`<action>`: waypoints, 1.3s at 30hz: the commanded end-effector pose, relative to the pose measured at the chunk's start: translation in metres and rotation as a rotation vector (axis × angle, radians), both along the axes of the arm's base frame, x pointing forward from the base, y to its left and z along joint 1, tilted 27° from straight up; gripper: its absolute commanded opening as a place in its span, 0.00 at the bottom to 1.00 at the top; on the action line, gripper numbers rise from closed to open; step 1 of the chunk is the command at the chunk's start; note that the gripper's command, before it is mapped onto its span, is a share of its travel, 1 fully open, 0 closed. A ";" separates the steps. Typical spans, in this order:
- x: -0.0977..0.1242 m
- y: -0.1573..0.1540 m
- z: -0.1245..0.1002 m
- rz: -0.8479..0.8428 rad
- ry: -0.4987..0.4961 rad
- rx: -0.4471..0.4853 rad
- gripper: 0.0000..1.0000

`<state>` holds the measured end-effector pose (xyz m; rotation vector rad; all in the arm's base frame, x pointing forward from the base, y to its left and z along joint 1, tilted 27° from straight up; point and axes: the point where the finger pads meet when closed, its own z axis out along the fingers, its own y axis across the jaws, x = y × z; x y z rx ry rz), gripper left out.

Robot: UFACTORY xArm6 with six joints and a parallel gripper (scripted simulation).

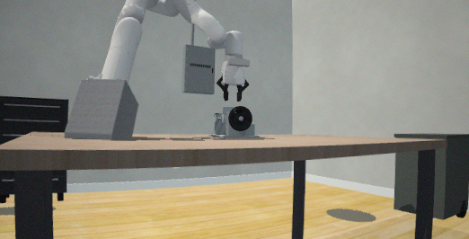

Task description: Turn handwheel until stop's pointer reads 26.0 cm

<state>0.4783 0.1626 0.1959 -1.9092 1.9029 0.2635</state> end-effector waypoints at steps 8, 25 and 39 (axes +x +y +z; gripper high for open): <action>-0.001 -0.009 -0.003 -0.001 -0.004 0.001 0.57; -0.028 -0.136 -0.069 -0.001 -0.004 0.001 0.57; -0.041 -0.200 -0.102 -0.001 -0.004 0.001 0.57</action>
